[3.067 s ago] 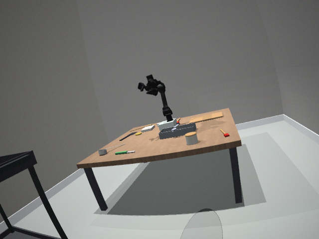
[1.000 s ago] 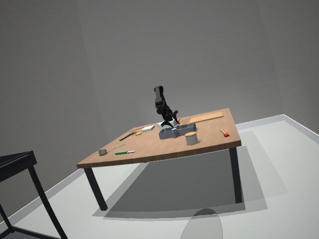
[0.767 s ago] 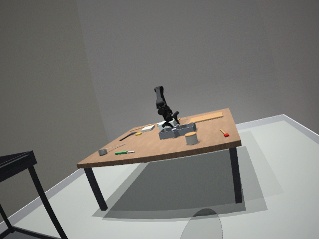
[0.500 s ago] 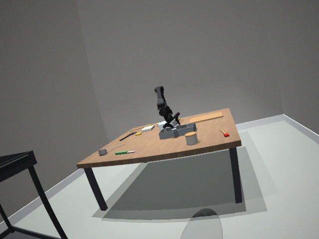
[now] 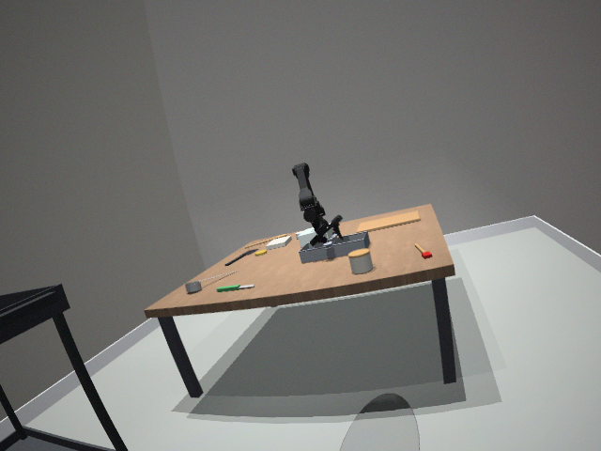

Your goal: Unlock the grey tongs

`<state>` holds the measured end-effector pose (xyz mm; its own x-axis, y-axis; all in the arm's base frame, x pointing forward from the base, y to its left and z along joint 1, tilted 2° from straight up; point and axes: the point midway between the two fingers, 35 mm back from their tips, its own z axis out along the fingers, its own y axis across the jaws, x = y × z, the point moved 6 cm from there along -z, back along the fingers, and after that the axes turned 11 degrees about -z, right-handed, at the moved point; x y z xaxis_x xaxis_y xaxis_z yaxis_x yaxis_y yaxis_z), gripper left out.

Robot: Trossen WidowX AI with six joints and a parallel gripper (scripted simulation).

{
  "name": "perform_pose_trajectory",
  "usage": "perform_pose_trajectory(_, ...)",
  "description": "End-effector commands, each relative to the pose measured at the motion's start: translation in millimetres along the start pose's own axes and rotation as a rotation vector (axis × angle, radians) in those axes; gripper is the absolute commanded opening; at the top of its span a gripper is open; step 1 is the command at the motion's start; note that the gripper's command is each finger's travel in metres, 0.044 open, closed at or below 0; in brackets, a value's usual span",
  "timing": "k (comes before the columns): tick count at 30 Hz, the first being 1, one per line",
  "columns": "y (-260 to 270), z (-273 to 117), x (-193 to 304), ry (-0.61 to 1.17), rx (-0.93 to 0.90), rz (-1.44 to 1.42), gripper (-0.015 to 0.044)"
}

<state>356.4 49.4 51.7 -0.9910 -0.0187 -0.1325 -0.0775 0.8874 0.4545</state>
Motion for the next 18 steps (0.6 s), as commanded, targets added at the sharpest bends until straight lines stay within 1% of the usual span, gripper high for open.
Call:
perform_pose_trajectory(1, 0.1, -0.4, -0.2, -0.001, 0.0, 0.0, 0.0208)
perform_pose_trajectory(5, 0.1, -0.4, -0.2, -0.001, 0.0, 0.0, 0.0103)
perform_pose_trajectory(15, 0.1, -0.4, -0.2, -0.001, 0.0, 0.0, 0.0036)
perform_pose_trajectory(18, 0.1, -0.4, -0.2, -0.001, 0.0, 0.0, -0.0043)
